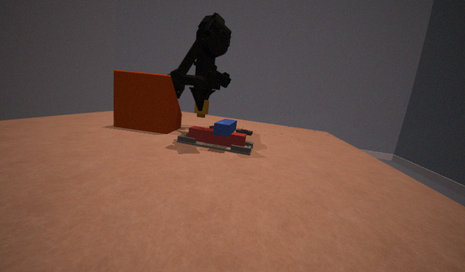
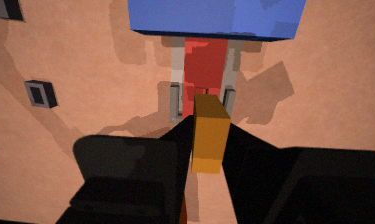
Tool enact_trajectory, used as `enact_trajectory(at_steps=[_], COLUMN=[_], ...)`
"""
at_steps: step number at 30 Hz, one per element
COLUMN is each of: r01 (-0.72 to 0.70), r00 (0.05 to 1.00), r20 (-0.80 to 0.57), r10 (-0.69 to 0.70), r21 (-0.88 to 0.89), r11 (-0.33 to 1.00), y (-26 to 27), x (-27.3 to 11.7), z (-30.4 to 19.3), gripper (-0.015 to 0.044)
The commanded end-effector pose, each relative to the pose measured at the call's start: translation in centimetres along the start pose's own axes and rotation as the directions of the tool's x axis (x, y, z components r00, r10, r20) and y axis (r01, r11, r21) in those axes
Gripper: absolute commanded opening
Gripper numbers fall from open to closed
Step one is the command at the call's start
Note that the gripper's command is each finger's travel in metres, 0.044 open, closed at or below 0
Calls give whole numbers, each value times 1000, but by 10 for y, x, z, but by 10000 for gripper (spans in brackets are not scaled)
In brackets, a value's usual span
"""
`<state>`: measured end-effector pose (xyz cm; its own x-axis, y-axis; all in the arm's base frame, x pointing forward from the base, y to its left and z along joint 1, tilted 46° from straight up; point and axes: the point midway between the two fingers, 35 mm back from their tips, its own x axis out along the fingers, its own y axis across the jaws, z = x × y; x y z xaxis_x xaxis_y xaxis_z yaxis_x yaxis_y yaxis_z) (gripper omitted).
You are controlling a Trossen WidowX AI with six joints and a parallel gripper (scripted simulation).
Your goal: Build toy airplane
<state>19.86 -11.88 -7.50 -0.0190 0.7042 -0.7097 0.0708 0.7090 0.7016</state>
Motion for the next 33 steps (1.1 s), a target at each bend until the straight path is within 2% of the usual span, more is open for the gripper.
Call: enact_trajectory(at_steps=[1, 14, 33], r01=[2, 2, 2], r00=[1000, 1000, 1000], r20=[-3, -3, -2], r10=[-2, -2, -2], r21=[-3, -3, -4], r11=[1000, 1000, 1000], y=[-1, -2, -2], x=[1, 2, 33], z=[0, -1, 0], gripper=[65, 65, 65])
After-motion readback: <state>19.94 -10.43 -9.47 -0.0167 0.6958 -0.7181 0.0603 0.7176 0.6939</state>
